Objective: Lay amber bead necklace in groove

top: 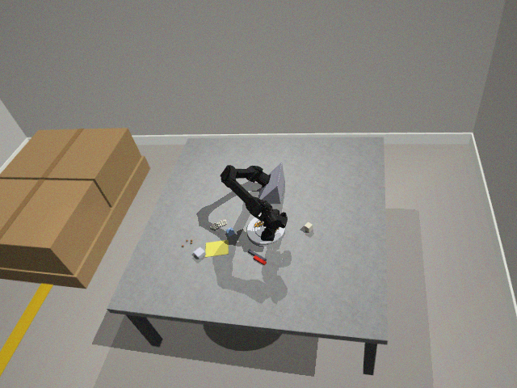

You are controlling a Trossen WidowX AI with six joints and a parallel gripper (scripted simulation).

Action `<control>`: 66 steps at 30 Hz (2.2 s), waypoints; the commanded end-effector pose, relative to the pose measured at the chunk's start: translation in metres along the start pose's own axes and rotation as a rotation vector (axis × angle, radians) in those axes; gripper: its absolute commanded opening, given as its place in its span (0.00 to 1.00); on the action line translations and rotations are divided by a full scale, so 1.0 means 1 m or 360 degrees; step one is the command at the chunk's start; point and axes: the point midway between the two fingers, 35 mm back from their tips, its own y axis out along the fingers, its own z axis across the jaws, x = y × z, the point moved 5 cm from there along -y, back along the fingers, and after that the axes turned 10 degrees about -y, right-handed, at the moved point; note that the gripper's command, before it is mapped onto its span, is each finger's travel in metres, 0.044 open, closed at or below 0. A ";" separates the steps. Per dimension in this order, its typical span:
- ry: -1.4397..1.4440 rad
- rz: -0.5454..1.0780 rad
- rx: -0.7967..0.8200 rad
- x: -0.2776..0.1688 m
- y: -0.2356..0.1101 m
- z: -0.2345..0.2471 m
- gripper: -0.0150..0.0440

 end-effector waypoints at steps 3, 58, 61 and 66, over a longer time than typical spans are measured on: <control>-0.0001 0.0016 0.0016 -0.004 0.005 0.001 0.25; -0.0001 0.0016 0.0016 0.000 -0.003 0.000 1.00; -0.0001 0.0016 0.0016 0.000 -0.003 0.000 1.00; -0.0001 0.0016 0.0016 0.000 -0.003 0.000 1.00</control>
